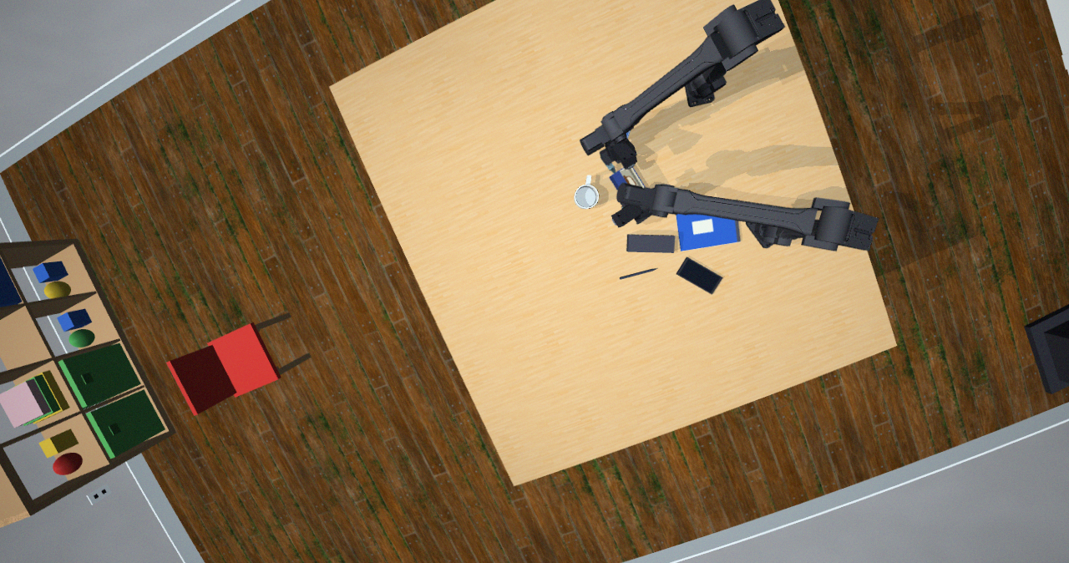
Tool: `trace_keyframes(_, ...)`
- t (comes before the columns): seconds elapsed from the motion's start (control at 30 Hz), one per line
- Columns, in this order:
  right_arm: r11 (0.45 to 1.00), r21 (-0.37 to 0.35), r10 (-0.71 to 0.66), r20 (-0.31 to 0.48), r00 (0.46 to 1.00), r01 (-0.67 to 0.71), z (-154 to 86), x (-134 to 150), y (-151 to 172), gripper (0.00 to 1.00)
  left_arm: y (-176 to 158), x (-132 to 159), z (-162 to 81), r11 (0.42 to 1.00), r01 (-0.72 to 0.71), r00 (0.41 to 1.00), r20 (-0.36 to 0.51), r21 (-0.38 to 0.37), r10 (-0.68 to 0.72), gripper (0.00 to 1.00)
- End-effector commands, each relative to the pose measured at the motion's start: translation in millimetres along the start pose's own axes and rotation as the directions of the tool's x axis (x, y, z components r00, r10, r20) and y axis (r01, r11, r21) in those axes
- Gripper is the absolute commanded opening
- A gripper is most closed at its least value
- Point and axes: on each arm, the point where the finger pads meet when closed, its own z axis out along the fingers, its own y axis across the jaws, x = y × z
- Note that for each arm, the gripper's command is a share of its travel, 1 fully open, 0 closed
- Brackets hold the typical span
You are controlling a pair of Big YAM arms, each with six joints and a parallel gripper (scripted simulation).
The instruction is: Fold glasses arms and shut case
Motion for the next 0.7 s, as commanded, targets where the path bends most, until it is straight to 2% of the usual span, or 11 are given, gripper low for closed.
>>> trace_keyframes(0.0,0.999,-0.003,0.055,-0.009,0.998,-0.055,-1.2,8.5,2.6,0.57,-5.5,14.2,-8.3,1.0,0.0,1.0,0.0,0.013,0.0,0.0)
trace_keyframes(0.1,0.999,-0.003,0.055,-0.009,0.998,-0.055,-1.2,8.5,2.6,0.57,-5.8,15.4,-8.5,1.0,0.0,1.0,0.0,0.014,0.0,0.0)
trace_keyframes(0.17,0.998,-0.004,0.055,-0.009,0.998,-0.055,-1.0,8.7,2.7,0.57,-4.9,25.3,5.1,1.0,-0.009,1.0,-0.023,-0.006,0.008,0.0)
trace_keyframes(0.3,0.999,-0.003,0.054,-0.009,0.998,-0.054,-0.9,8.7,2.5,0.57,-3.5,29.9,-4.4,1.0,-0.009,1.0,-0.02,0.0,0.009,0.0)
trace_keyframes(0.4,0.999,-0.003,0.054,-0.009,0.998,-0.055,-0.9,8.7,2.5,0.57,-4.9,37.4,4.0,1.0,-0.013,1.0,-0.027,-0.006,0.013,0.0)
trace_keyframes(0.67,0.999,-0.003,0.054,-0.009,0.998,-0.055,-0.9,8.7,2.5,0.57,-3.6,50.7,5.3,1.0,-0.02,0.999,-0.039,-0.013,0.02,0.0)
